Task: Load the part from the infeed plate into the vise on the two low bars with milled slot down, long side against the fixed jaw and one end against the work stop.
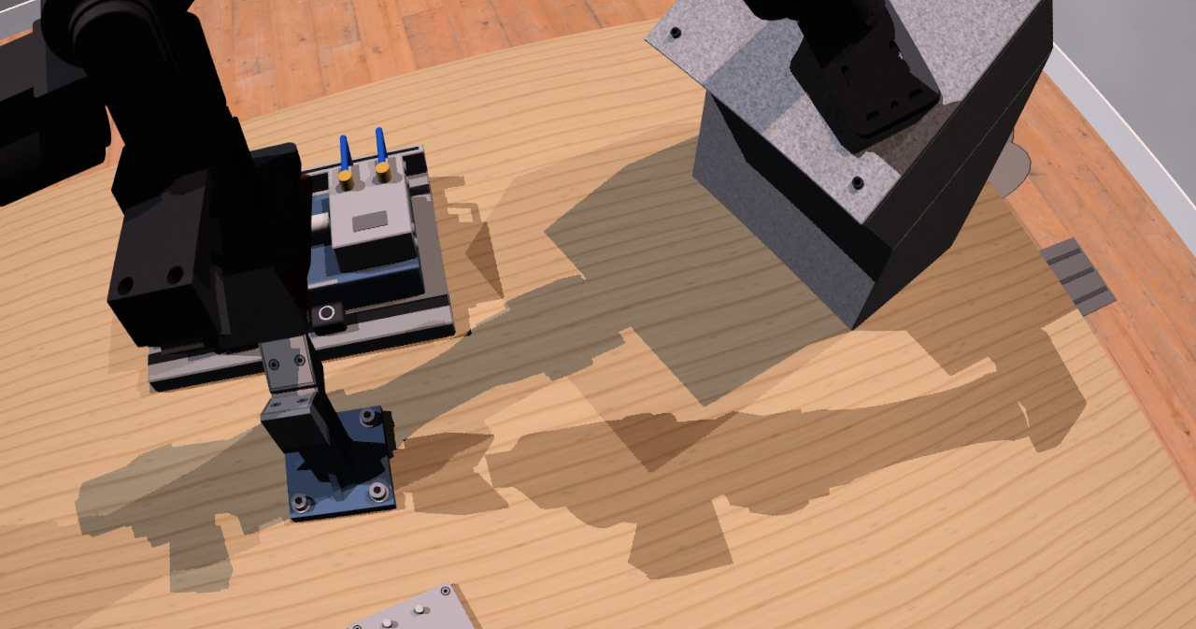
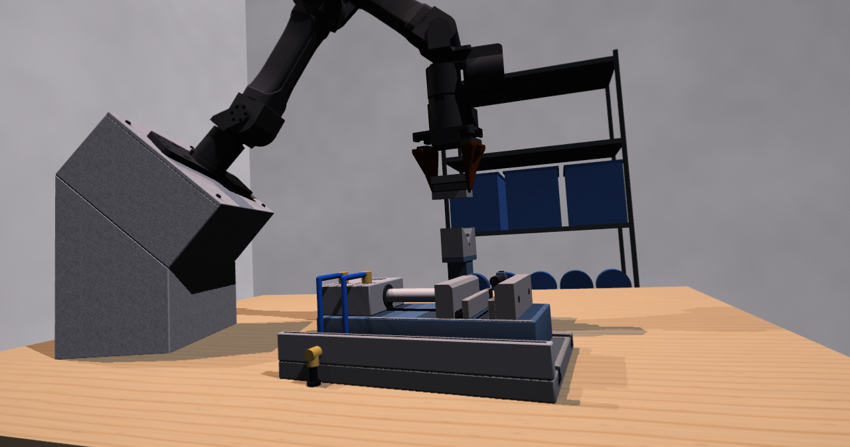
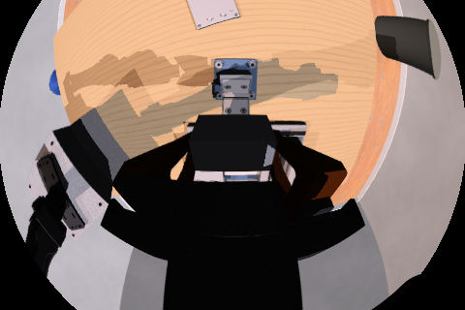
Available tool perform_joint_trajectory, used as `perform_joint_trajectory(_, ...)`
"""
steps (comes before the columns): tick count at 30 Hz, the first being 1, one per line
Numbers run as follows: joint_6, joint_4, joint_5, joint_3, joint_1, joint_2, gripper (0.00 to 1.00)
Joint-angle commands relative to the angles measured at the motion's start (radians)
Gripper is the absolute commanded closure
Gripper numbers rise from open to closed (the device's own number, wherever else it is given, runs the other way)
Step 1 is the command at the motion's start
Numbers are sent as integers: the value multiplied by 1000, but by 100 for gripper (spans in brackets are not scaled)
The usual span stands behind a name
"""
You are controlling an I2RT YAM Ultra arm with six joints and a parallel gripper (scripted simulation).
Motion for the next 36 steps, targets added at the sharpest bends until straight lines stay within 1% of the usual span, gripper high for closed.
perform_joint_trajectory(1,-19,19,-58,-2,-21,-44,100)
perform_joint_trajectory(2,-22,21,-70,-19,-27,-43,100)
perform_joint_trajectory(5,-34,31,-106,-12,-44,-45,100)
perform_joint_trajectory(7,-42,36,-133,-32,-56,-44,100)
perform_joint_trajectory(10,-55,45,-174,-28,-75,-45,100)
perform_joint_trajectory(13,-68,53,-218,-48,-94,-43,100)
perform_joint_trajectory(15,-78,60,-249,-42,-108,-42,100)
perform_joint_trajectory(17,-78,60,-249,-42,-108,-42,100)
perform_joint_trajectory(18,-84,63,-267,-39,-116,-40,100)
perform_joint_trajectory(19,-87,66,-282,-60,-122,-38,100)
perform_joint_trajectory(21,-97,72,-313,-65,-135,-36,100)
perform_joint_trajectory(23,-106,79,-345,-54,-150,-14,100)
perform_joint_trajectory(26,-119,87,-394,-80,-170,4,100)
perform_joint_trajectory(30,-142,96,-457,-75,-195,-7,100)
perform_joint_trajectory(32,-151,102,-490,-81,-208,20,100)
perform_joint_trajectory(34,-151,102,-490,-81,-208,20,100)
perform_joint_trajectory(35,-158,103,-508,-88,-214,2,100)
perform_joint_trajectory(36,-162,106,-523,-90,-220,16,100)
